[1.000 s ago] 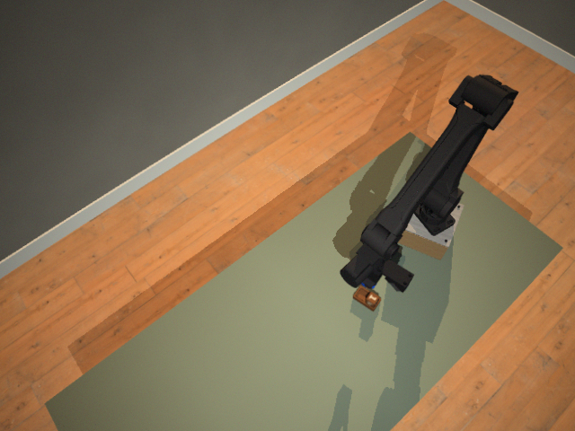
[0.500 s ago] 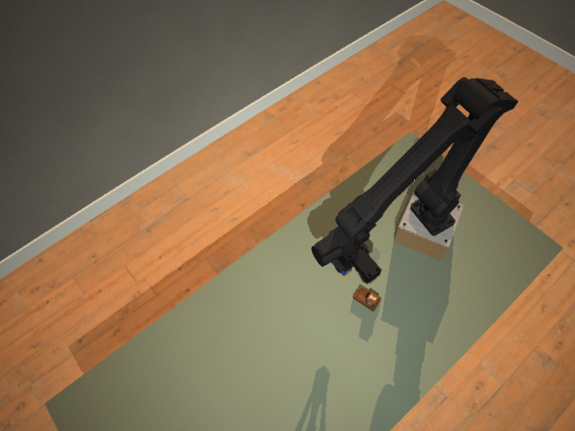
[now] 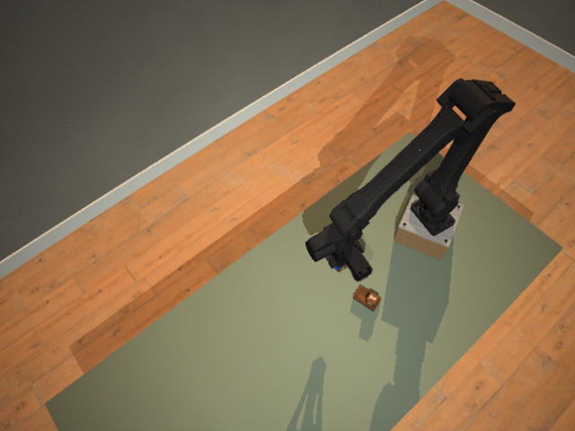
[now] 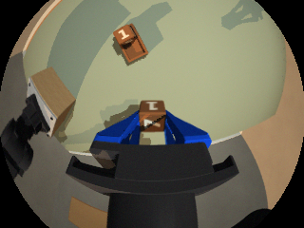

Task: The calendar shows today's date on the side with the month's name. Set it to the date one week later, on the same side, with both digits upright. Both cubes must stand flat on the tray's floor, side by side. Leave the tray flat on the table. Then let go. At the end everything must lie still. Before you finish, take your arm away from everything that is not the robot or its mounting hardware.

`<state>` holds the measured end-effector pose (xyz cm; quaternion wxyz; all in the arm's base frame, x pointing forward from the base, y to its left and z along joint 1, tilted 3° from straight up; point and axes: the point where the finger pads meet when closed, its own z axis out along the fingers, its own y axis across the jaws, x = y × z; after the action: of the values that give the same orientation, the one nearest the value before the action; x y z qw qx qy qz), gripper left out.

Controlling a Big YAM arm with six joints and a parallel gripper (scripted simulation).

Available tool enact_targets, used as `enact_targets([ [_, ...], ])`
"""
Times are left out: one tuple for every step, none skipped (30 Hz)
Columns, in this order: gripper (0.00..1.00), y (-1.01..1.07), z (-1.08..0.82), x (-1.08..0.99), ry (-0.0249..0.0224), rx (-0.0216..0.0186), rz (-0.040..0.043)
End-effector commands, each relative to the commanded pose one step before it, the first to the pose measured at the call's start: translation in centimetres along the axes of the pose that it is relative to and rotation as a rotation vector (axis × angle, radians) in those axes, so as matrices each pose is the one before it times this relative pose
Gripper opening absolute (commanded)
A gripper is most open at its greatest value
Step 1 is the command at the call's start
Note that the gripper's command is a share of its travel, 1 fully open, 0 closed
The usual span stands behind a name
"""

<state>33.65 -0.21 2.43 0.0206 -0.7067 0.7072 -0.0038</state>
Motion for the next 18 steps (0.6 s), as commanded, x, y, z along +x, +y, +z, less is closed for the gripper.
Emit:
enact_targets([
  [0.27,-1.456,-0.644,-0.241,-0.0034,0.03905,-0.00234],
  [0.27,0.605,0.692,-0.009,-0.00024,-0.01955,0.00065],
  [0.27,0.476,0.416,-0.022,-0.00011,-0.00945,0.00042],
  [0.27,0.002,0.206,-0.031,-0.00002,-0.00012,0.00006],
  [0.27,0.003,0.255,-0.038,-0.00004,-0.00011,-0.00004],
  [0.27,0.004,0.301,-0.044,-0.00005,-0.00013,-0.00004],
  [0.27,0.005,0.346,-0.051,-0.00005,-0.00015,-0.00056],
  [0.27,-0.201,0.279,-0.051,-0.00003,0.00382,-0.00114],
  [0.27,-0.062,0.386,-0.004,0.00002,0.00116,0.00014],
  [0.27,0.179,0.533,-0.002,0.0,-0.00342,0.00023],
  [0.27,0.113,0.521,-0.003,0.00001,-0.00216,0.00005],
  [0.27,0.007,0.486,-0.004,0.00002,-0.00016,-0.00003],
  [0.27,0.007,0.497,-0.004,0.00002,-0.00017,0.00006],
  [0.27,0.0,0.0,0.0,0.0,0.0,0.0],
  [0.27,0.0,0.0,0.0,0.0,0.0,0.0],
  [0.27,-2.345,-0.59,-0.011,0.00018,0.04358,-0.00374],
  [0.27,0.572,0.755,-0.019,-0.00008,-0.01039,0.00147],
  [0.27,1.252,1.004,0.007,-0.00002,-0.02259,0.00224],
])
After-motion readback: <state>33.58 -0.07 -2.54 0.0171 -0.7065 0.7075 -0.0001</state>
